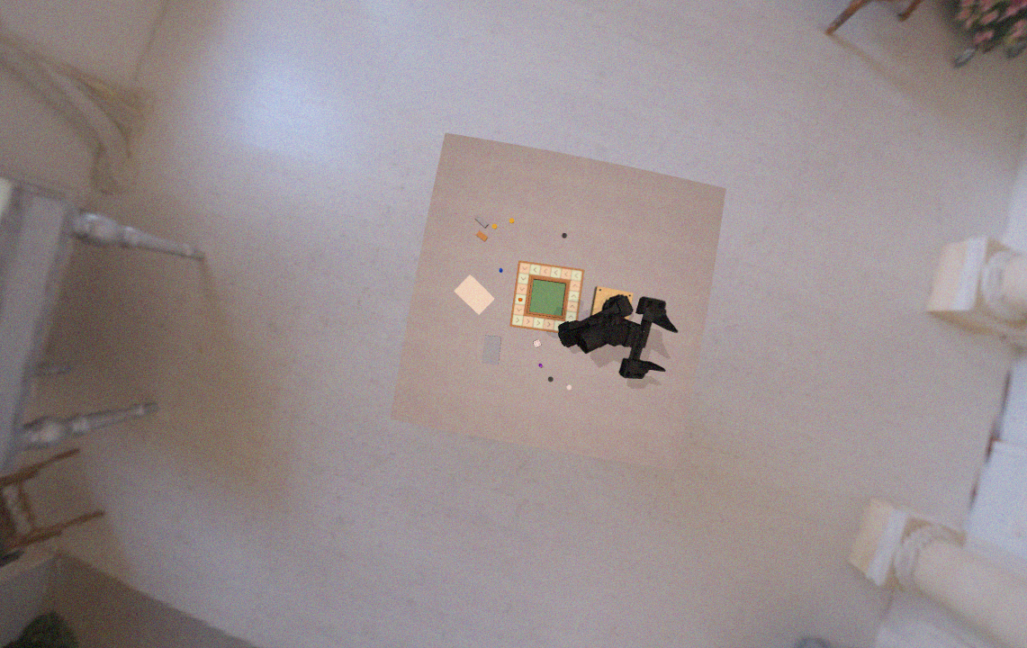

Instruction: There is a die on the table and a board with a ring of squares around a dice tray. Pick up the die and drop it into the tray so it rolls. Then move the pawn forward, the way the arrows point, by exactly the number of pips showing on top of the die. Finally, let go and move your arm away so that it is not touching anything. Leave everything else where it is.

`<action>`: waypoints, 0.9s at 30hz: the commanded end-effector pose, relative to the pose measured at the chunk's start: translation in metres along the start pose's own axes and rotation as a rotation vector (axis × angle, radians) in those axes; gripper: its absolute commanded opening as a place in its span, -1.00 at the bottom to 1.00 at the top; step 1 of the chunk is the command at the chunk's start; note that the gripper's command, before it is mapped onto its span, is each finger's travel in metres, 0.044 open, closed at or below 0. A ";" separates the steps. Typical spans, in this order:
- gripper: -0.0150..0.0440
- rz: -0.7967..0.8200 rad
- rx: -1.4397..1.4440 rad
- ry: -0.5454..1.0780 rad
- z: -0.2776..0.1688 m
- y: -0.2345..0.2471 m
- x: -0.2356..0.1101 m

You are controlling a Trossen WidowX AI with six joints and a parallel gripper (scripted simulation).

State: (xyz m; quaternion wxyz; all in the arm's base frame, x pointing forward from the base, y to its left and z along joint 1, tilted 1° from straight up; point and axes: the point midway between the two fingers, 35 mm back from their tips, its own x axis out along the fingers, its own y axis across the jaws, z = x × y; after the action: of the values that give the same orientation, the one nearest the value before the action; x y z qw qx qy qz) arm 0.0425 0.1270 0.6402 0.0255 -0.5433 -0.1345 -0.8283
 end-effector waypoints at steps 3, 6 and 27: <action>0.60 0.050 0.033 0.044 -0.019 0.010 0.008; 0.44 0.155 0.098 0.129 -0.055 0.034 0.020; 0.44 1.057 0.586 0.536 -0.142 0.280 -0.064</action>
State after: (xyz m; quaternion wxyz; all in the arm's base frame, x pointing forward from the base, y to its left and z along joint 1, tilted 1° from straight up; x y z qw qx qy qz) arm -0.0299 -0.1472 0.6029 0.5429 -0.3146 -0.0807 -0.7744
